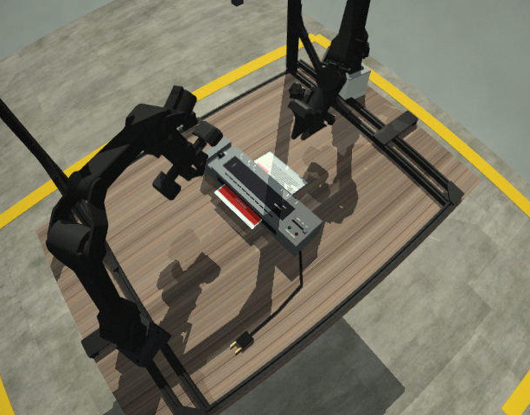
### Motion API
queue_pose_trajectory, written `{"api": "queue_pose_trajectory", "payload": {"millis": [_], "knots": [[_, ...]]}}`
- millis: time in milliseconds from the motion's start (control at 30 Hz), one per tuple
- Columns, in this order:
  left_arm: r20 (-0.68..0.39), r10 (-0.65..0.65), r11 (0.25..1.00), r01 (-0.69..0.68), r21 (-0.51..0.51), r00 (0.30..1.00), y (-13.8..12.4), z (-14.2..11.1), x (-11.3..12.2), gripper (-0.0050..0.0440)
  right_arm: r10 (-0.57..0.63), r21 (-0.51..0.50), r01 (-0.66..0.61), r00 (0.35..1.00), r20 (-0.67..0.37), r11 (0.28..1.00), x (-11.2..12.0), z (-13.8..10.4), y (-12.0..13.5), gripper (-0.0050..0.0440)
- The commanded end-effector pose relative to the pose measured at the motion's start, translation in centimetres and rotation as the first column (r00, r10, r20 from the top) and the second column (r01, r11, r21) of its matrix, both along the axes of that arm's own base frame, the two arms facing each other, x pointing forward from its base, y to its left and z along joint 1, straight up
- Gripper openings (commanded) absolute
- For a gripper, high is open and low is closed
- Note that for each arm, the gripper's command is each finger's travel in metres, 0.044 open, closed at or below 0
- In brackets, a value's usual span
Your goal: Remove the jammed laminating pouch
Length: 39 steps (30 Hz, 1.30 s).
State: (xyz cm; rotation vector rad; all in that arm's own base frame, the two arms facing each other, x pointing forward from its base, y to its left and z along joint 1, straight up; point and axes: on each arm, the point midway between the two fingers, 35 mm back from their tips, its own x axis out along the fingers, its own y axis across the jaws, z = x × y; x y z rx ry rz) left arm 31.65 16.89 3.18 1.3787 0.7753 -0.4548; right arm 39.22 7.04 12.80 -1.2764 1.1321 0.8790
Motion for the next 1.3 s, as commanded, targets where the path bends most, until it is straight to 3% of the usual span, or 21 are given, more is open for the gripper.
{"api": "queue_pose_trajectory", "payload": {"millis": [0, 33, 200, 233, 367, 533, 600, 733, 767, 1100, 1267], "knots": [[0.015, 0.000, 1.000, 0.000, 0.010, 1.000, 0.2, 0.6, 0.3, 0.0265, 0.262, -0.081, -0.261, 0.965, 0.000, 0.962, 2.7, 0.1, 1.0, -0.0050], [0.015, 0.000, 1.000, 0.000, 0.010, 1.000, 0.2, 0.6, 0.3, 0.0265, 0.319, -0.100, -0.319, 0.948, -0.009, 0.943, 2.7, 0.1, 1.0, -0.0050], [0.015, 0.000, 1.000, 0.000, 0.010, 1.000, 0.2, 0.6, 0.3, 0.0265, 0.289, -0.092, -0.287, 0.957, 0.016, 0.954, 2.5, 0.5, 1.1, -0.0050], [0.015, 0.000, 1.000, 0.000, 0.010, 1.000, 0.2, 0.6, 0.3, 0.0265, 0.365, -0.121, -0.362, 0.931, 0.007, 0.924, 3.2, 0.3, 1.3, -0.0050], [0.015, 0.000, 1.000, 0.000, 0.010, 1.000, 0.2, 0.6, 0.3, 0.0265, 0.625, -0.228, -0.619, 0.779, -0.054, 0.752, 6.0, -0.3, 2.6, -0.0050], [0.015, 0.000, 1.000, 0.000, 0.010, 1.000, 0.2, 0.6, 0.3, 0.0265, 0.807, -0.315, -0.799, 0.573, -0.144, 0.512, 9.2, -1.4, 4.2, -0.0050], [0.015, 0.000, 1.000, 0.000, 0.010, 1.000, 0.2, 0.6, 0.3, 0.0265, 0.857, -0.331, -0.854, 0.478, -0.194, 0.401, 9.2, -1.4, 4.2, -0.0050], [0.015, 0.000, 1.000, 0.000, 0.010, 1.000, 0.2, 0.6, 0.3, 0.0265, 0.857, -0.331, -0.854, 0.478, -0.194, 0.401, 9.2, -1.4, 4.2, -0.0050], [0.015, 0.000, 1.000, 0.000, 0.010, 1.000, 0.2, 0.6, 0.3, 0.0265, 0.824, -0.332, -0.811, 0.548, -0.140, 0.483, 8.5, -0.8, 4.0, -0.0050], [0.015, 0.000, 1.000, 0.000, 0.010, 1.000, 0.2, 0.6, 0.3, 0.0265, 0.908, -0.357, -0.909, 0.320, -0.271, 0.214, 10.6, -1.9, 5.0, -0.0050], [0.015, 0.000, 1.000, 0.000, 0.010, 1.000, 0.2, 0.6, 0.3, 0.0265, 0.908, -0.357, -0.909, 0.320, -0.271, 0.214, 10.6, -1.9, 5.0, -0.0050]]}}
